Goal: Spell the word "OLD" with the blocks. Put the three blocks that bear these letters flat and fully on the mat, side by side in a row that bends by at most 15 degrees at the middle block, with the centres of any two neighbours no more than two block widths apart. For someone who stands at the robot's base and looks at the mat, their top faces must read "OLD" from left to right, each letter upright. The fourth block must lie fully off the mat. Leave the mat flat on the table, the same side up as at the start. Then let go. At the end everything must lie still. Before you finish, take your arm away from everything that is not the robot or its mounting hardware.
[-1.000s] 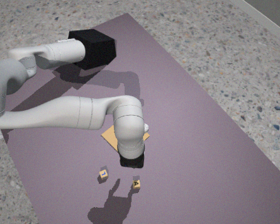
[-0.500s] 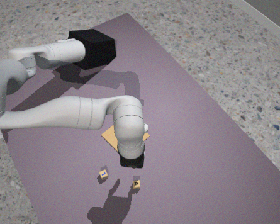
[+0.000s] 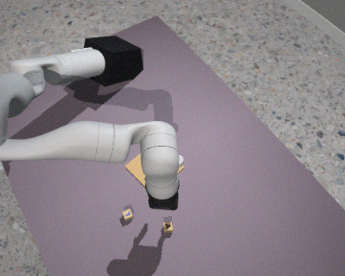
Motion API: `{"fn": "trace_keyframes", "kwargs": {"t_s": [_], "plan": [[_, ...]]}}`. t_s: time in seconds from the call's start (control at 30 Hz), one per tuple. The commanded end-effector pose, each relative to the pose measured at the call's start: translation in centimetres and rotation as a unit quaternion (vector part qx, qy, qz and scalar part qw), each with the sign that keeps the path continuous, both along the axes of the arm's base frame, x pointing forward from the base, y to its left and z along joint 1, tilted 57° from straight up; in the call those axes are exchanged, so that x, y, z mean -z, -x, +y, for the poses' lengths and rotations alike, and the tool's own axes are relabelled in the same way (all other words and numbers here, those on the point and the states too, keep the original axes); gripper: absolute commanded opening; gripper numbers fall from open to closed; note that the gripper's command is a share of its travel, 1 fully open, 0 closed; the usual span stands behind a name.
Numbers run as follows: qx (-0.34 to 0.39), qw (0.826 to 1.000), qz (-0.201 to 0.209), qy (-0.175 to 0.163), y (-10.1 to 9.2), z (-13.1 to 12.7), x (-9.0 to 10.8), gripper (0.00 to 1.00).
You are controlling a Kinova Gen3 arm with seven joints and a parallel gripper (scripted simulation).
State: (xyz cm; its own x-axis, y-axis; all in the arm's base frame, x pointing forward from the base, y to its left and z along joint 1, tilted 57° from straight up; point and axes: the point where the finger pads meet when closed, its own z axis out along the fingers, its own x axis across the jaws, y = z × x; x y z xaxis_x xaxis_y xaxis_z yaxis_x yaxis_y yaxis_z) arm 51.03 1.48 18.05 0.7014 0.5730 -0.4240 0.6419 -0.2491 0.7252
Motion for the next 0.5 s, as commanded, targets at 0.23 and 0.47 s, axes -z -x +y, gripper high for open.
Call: {"fn": "trace_keyframes", "kwargs": {"t_s": [0.23, 0.47], "plan": [[0.003, 1.0, -0.007, -0.003, -5.8, -1.5, -5.4, 1.0], [0.003, 1.0, -0.007, -0.003, -6.2, -1.7, -5.9, 1.0]]}}
